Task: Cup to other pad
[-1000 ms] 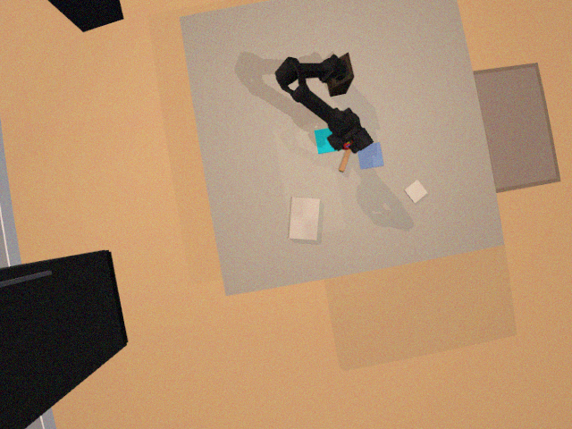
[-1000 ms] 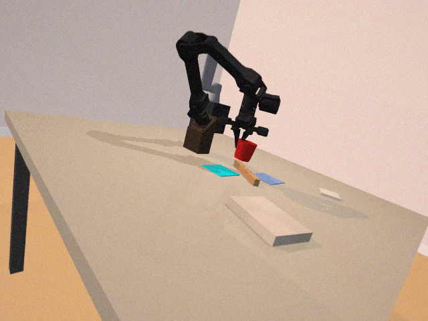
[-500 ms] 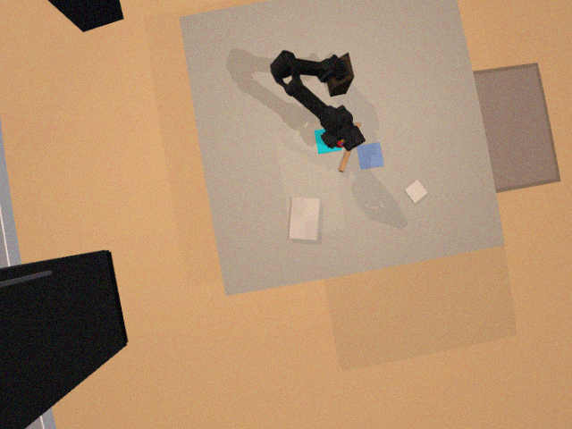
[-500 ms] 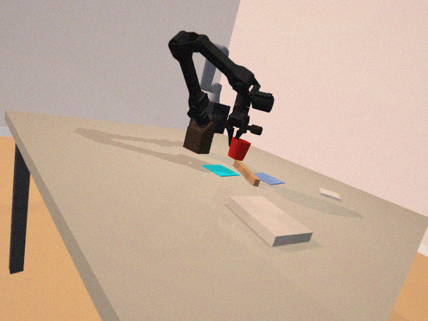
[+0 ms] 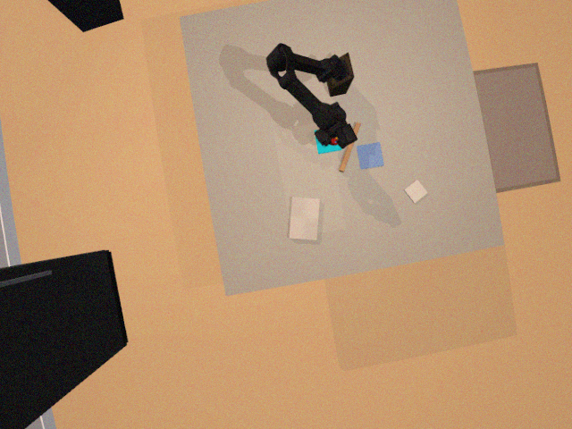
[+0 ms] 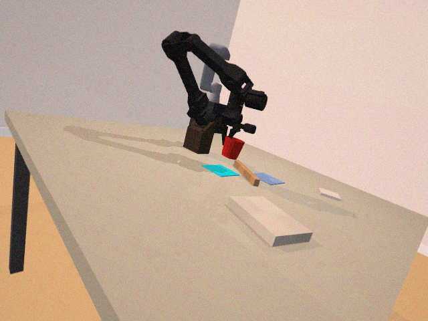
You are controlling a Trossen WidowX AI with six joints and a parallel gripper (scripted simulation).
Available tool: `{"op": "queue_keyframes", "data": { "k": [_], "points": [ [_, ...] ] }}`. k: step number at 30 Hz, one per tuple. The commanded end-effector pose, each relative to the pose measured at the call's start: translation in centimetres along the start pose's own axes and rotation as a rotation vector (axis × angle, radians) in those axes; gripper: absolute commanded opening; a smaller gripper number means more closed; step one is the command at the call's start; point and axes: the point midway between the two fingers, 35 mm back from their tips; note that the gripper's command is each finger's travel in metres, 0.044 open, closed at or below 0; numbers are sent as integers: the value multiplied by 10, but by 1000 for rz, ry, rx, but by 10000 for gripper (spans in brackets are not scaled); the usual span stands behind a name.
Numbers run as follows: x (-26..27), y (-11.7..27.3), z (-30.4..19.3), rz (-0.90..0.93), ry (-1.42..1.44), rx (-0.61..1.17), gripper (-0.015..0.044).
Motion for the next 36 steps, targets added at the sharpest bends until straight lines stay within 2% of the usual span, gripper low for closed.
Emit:
{"op": "queue_keyframes", "data": {
  "k": [1, 36],
  "points": [
    [-8, -1, 3, -7, 9, -3, 0],
    [-16, -32, 9, -6, 9, -2, 0]
  ]
}}
Point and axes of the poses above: the point midway between the two fingers, 35 mm back from their tips, its own y axis back along the fingers, its own x axis across the jaws, z = x × y, and after that the axes turned 11 degrees about -y, right-handed
